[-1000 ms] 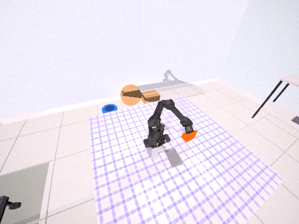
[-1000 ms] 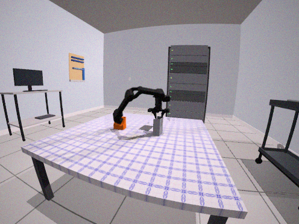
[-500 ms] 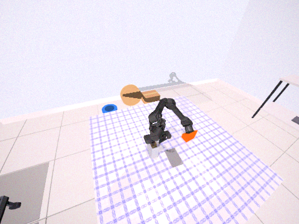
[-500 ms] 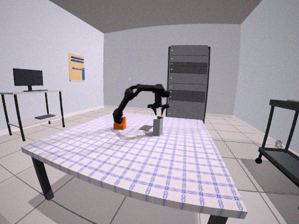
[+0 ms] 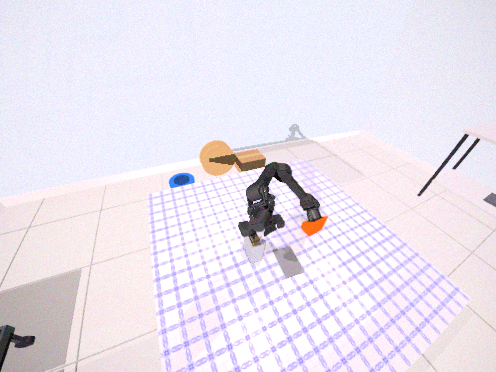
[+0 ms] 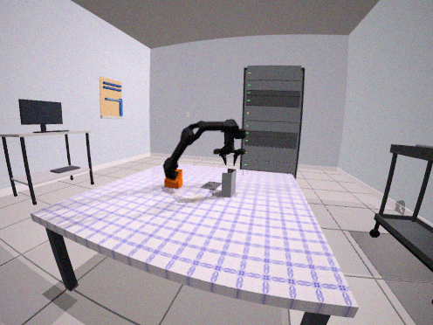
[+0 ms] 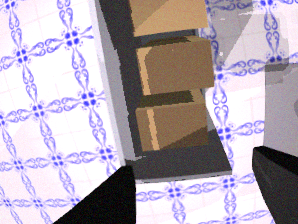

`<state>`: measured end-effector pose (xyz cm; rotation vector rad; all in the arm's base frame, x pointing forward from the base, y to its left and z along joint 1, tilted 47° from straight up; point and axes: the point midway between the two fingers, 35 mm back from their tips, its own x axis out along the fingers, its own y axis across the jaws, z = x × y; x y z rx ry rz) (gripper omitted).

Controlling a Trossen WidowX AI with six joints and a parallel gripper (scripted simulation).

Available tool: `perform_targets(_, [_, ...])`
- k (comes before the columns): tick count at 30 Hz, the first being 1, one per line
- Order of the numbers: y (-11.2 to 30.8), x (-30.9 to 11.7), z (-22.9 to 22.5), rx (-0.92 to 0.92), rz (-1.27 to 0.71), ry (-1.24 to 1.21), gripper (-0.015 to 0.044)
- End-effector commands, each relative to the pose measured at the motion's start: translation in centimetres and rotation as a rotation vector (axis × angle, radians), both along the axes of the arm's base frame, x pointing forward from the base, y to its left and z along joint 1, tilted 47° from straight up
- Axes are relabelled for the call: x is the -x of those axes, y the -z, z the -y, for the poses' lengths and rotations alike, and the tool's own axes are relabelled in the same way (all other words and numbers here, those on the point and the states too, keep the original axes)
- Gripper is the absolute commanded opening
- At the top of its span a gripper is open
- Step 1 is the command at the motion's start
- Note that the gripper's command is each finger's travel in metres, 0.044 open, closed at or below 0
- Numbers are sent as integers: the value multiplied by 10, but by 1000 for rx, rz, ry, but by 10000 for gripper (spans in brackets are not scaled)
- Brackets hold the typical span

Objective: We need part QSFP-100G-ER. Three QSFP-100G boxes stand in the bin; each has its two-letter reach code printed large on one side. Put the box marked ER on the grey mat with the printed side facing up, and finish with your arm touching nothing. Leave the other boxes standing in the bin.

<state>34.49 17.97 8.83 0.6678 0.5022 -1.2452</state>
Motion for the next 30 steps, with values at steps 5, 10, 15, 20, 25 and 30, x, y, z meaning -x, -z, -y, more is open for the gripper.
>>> perform_targets(5, [0, -2, 1, 4, -21, -55, 130])
perform_targets(10, [-1, -3, 1, 19, -61, -165, 0])
perform_targets(15, [-2, -5, 1, 41, -98, -273, 0])
perform_targets(20, [-3, -6, 2, 70, -133, -379, 0])
perform_targets(25, [-5, -6, 3, 106, -165, -483, 0])
perform_targets(30, [-7, -6, 5, 149, -196, -583, 0])
